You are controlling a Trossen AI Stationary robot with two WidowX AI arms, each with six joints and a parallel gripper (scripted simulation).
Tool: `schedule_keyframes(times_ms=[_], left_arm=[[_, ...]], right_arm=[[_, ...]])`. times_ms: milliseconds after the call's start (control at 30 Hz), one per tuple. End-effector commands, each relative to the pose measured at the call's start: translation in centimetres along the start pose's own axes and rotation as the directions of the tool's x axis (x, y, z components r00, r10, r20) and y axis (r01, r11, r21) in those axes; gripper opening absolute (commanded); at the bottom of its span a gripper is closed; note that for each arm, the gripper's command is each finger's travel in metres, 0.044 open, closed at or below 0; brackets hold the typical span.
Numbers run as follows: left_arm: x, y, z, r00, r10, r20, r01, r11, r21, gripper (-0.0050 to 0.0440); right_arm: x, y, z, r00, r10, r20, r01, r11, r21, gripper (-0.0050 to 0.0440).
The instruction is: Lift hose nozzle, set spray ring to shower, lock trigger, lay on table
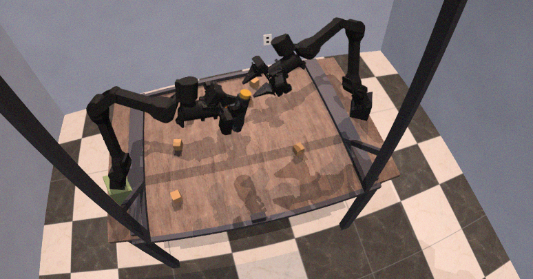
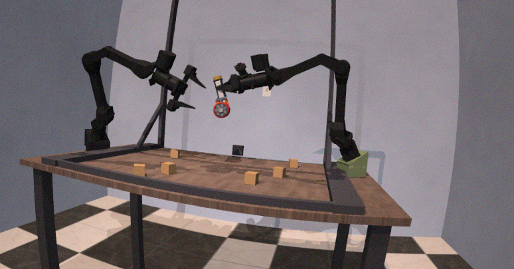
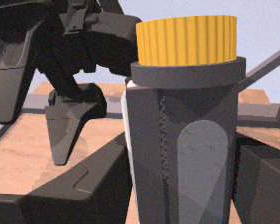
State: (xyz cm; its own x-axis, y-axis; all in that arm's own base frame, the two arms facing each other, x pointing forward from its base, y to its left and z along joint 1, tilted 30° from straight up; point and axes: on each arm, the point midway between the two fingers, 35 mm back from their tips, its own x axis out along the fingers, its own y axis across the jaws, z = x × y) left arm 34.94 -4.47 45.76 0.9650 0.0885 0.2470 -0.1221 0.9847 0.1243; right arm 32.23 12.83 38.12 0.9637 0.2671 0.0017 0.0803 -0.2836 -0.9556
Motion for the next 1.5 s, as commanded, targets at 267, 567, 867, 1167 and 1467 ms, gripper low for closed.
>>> schedule_keyframes(times_ms=[267,567,867,1167,1467], left_arm=[[-0.5,0.5,1.7,0.999,0.005,0.043,-0.005,1.000,-0.009,0.0170],[-0.5,0.5,1.7,0.999,0.005,0.043,-0.005,1.000,-0.009,0.0170],[-0.6,0.5,1.7,0.999,0.005,0.043,-0.005,1.000,-0.009,0.0170],[-0.6,0.5,1.7,0.999,0.005,0.043,-0.005,1.000,-0.009,0.0170],[-0.6,0.5,1.7,0.999,0.005,0.043,-0.005,1.000,-0.009,0.0170]], right_arm=[[-0.4,-0.6,-0.3,1.000,-0.015,-0.010,0.015,1.000,0.007,0.0408],[-0.3,-0.6,-0.3,1.000,-0.014,-0.011,0.014,1.000,0.007,0.0408],[-0.3,-0.7,-0.4,1.000,-0.014,-0.011,0.014,1.000,0.007,0.0408],[-0.3,-0.7,-0.4,1.000,-0.014,-0.011,0.014,1.000,0.007,0.0408],[0.6,0.4,-0.1,1.000,-0.029,-0.008,0.029,1.000,0.011,0.0408]])
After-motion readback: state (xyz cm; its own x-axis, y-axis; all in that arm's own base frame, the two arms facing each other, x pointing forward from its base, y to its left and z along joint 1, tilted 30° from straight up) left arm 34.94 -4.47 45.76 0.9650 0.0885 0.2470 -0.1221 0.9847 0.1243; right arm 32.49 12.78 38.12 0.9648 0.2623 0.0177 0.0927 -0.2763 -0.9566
